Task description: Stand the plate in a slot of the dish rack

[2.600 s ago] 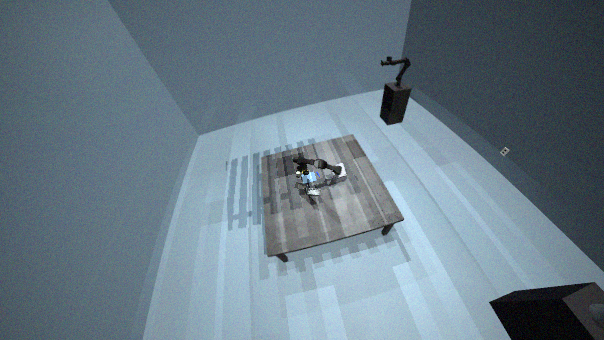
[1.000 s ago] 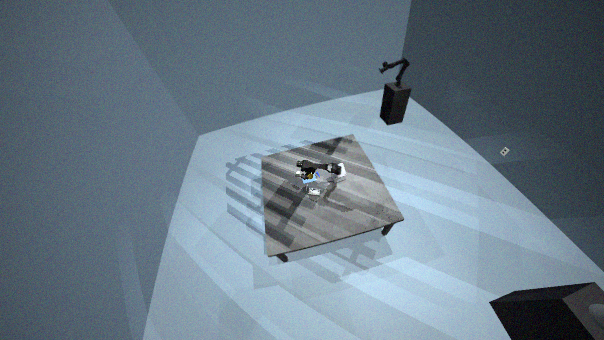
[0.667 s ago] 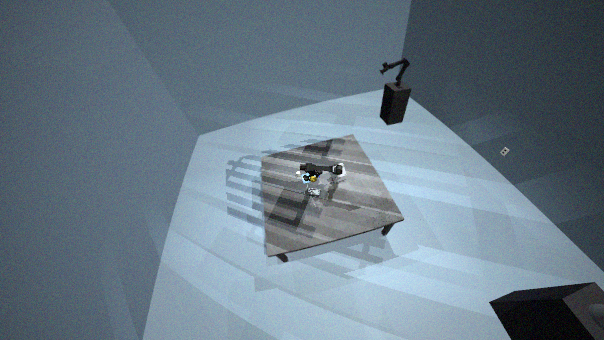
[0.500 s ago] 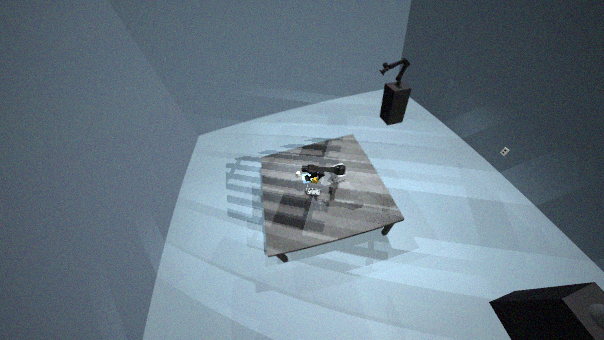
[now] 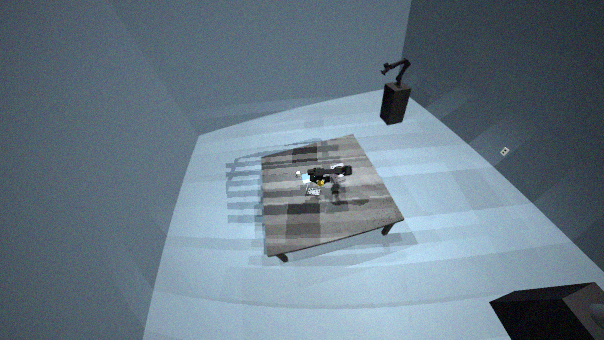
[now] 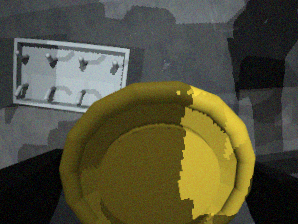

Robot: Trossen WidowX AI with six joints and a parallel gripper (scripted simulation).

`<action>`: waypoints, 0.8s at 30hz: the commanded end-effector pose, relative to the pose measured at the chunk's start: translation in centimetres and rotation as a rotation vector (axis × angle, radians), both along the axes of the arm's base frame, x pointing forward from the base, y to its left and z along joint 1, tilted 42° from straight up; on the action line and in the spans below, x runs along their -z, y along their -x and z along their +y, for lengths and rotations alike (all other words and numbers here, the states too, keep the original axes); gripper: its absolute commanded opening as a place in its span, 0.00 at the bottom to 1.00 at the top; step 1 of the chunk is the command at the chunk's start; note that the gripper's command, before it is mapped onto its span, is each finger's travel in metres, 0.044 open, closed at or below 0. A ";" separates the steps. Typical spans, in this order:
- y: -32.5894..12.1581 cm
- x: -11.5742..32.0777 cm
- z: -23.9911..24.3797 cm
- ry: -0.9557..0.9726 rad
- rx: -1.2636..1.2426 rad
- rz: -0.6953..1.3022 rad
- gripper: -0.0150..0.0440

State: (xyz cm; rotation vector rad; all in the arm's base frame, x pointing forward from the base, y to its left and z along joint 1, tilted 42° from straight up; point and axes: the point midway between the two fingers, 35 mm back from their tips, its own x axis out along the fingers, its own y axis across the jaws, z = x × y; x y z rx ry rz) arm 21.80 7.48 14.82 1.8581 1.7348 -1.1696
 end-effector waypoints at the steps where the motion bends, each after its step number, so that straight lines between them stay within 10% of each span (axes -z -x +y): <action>1: 0.6 0.0 0.3 -0.002 0.032 0.037 0.25; 24: 2.2 6.2 1.2 0.393 -0.272 -0.070 0.25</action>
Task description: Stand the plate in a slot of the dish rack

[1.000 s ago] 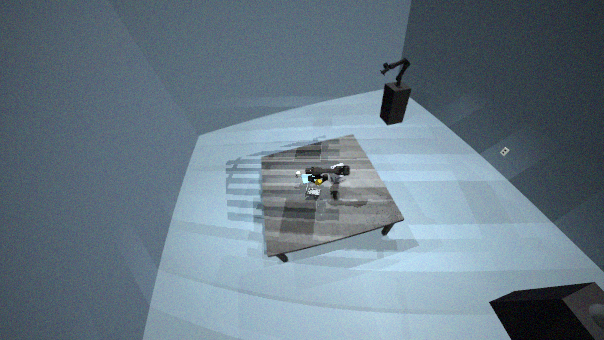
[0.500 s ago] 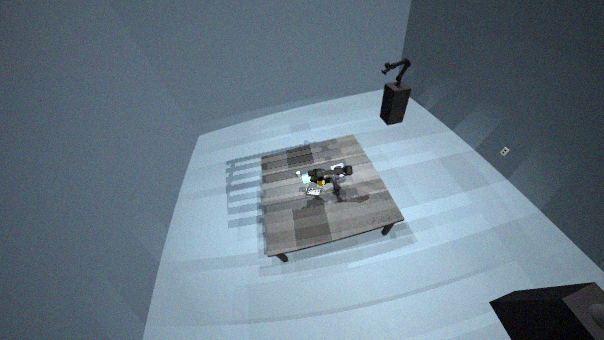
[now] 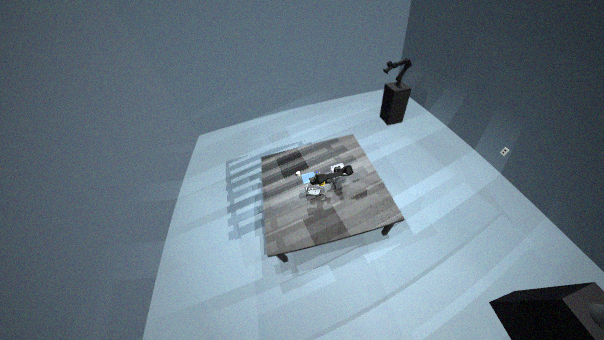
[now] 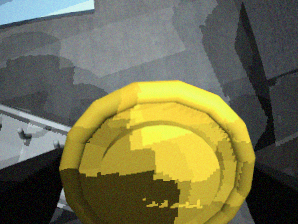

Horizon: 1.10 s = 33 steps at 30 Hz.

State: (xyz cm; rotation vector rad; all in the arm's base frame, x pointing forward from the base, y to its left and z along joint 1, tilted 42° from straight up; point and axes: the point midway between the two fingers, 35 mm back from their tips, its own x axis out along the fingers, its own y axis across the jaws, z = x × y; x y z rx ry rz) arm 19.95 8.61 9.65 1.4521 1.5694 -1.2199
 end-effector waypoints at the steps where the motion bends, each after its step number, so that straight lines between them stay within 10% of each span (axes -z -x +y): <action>1: 0.4 1.3 0.1 0.087 -0.065 -0.029 0.25; 33: -0.5 6.0 1.5 0.608 -0.440 -0.465 0.25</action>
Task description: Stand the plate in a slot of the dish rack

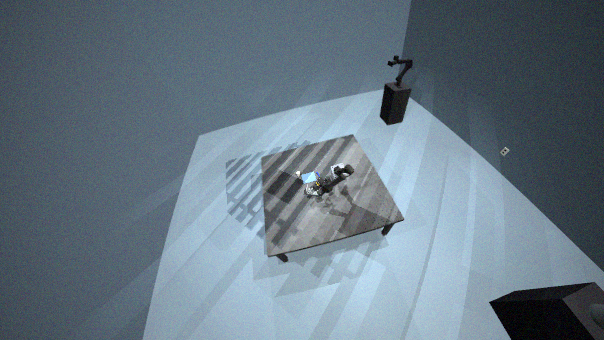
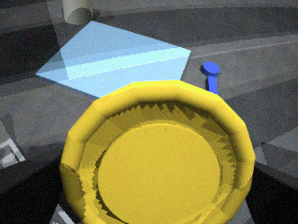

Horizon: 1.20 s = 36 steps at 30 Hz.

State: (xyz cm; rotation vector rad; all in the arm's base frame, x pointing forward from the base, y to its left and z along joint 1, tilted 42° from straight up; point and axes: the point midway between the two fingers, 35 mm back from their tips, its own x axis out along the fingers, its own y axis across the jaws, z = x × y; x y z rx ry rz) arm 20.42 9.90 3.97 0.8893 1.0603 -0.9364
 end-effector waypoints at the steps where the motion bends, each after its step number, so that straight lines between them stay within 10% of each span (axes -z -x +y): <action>1: 0.0 0.3 0.2 0.058 -0.047 -0.073 0.25; 36: 0.9 -2.1 4.6 0.267 -0.340 -0.764 0.25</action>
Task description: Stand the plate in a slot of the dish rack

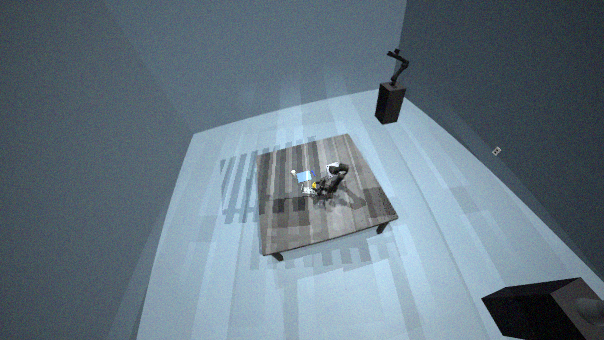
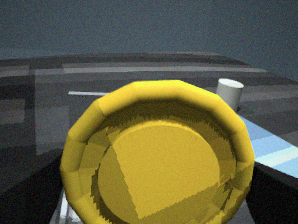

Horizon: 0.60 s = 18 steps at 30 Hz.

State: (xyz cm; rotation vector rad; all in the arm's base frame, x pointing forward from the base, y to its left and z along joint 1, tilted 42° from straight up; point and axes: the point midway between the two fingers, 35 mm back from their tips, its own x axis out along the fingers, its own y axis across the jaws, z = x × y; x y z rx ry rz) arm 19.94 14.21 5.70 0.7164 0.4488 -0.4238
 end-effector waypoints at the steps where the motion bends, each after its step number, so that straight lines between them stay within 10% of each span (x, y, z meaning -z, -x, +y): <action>1: 0.5 -0.6 0.4 0.005 -0.035 -0.090 0.25; 18: 0.8 -0.6 1.1 0.002 -0.062 -0.158 0.25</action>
